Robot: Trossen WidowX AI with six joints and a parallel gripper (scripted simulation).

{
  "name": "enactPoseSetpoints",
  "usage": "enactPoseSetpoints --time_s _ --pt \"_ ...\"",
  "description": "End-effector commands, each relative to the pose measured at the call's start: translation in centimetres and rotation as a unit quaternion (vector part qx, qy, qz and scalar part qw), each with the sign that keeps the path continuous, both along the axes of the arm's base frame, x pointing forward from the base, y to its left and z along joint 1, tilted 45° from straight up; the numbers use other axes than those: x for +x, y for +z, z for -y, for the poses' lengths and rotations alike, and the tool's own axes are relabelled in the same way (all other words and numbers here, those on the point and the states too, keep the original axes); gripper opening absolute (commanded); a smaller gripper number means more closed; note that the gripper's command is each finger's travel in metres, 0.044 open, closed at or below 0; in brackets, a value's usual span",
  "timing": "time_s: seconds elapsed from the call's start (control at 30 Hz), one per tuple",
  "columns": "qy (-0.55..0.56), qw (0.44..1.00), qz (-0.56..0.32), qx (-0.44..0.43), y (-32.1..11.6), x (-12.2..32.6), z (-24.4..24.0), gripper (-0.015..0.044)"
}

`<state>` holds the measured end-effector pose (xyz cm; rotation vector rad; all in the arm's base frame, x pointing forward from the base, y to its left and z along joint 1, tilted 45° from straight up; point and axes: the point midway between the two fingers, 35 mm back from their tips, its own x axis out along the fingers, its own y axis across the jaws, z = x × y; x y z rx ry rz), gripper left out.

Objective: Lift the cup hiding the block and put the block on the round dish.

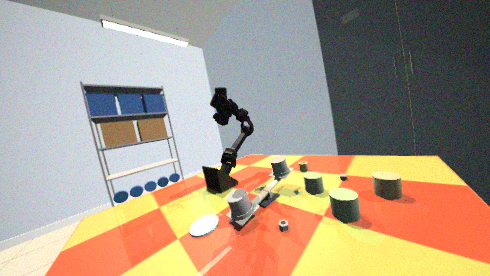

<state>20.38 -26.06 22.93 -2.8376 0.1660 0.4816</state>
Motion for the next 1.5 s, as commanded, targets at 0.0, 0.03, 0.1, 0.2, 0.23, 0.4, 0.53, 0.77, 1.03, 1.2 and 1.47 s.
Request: enactPoseSetpoints --time_s 0.0,0.03,0.1,0.2,0.23,0.4,0.53,0.77,1.03,1.2,1.47 --pt "0.001 1.0 -0.001 -0.002 0.0 0.0 0.0 0.0426" --pt "0.005 1.0 -0.002 -0.01 -0.1 0.0 0.0 0.044" --pt "0.019 0.999 -0.009 -0.036 -0.5 0.0 -0.2 0.044" --pt "0.042 0.996 -0.018 -0.08 -1.0 -0.1 -0.4 0.044" --pt "0.05 0.994 -0.021 -0.094 -1.2 -0.1 -0.5 0.044" --pt "0.09 0.981 -0.035 -0.166 -2.1 -0.1 -1.0 0.044" --pt "0.124 0.966 -0.044 -0.222 -2.7 -0.2 -1.3 0.044" --pt "0.184 0.929 -0.054 -0.316 -3.8 -0.4 -2.1 0.044" --pt "0.252 0.871 -0.056 -0.418 -5.0 -0.5 -3.0 0.044" --pt "0.293 0.827 -0.052 -0.477 -5.7 -0.7 -3.6 0.044" --pt "0.355 0.744 -0.038 -0.565 -6.6 -0.9 -4.7 0.044"
